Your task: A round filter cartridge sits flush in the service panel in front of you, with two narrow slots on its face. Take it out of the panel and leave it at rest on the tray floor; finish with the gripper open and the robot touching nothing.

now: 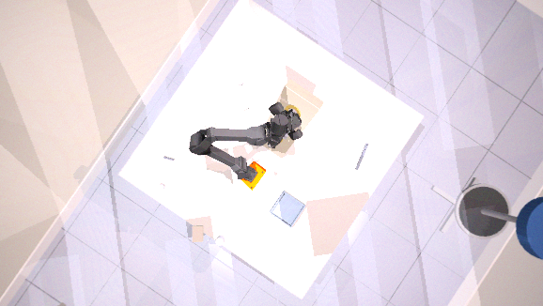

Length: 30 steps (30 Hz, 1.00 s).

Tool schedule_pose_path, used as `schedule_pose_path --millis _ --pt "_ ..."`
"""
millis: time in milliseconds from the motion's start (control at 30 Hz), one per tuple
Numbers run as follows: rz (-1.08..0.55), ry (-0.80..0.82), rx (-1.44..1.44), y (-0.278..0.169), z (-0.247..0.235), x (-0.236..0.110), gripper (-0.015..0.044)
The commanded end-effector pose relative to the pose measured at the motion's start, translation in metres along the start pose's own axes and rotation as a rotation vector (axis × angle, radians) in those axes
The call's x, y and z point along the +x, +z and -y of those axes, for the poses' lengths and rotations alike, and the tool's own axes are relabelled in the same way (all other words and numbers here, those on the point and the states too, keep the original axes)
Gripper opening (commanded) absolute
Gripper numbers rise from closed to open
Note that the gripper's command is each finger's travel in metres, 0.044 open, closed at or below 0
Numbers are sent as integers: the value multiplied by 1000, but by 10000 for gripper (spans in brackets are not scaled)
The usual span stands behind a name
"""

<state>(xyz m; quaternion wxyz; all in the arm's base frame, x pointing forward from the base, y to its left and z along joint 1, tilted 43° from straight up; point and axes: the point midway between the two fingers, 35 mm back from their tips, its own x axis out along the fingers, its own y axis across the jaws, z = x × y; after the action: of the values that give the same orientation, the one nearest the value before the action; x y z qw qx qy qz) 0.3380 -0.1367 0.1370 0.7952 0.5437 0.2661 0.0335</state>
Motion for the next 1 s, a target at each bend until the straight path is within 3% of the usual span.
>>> schedule_pose_path --millis 0,867,967 --pt "-9 -7 -23 -1 -1 9 0" --pt "-9 -7 -23 -1 -1 9 0" --pt "-3 -5 -6 1 1 -6 0"
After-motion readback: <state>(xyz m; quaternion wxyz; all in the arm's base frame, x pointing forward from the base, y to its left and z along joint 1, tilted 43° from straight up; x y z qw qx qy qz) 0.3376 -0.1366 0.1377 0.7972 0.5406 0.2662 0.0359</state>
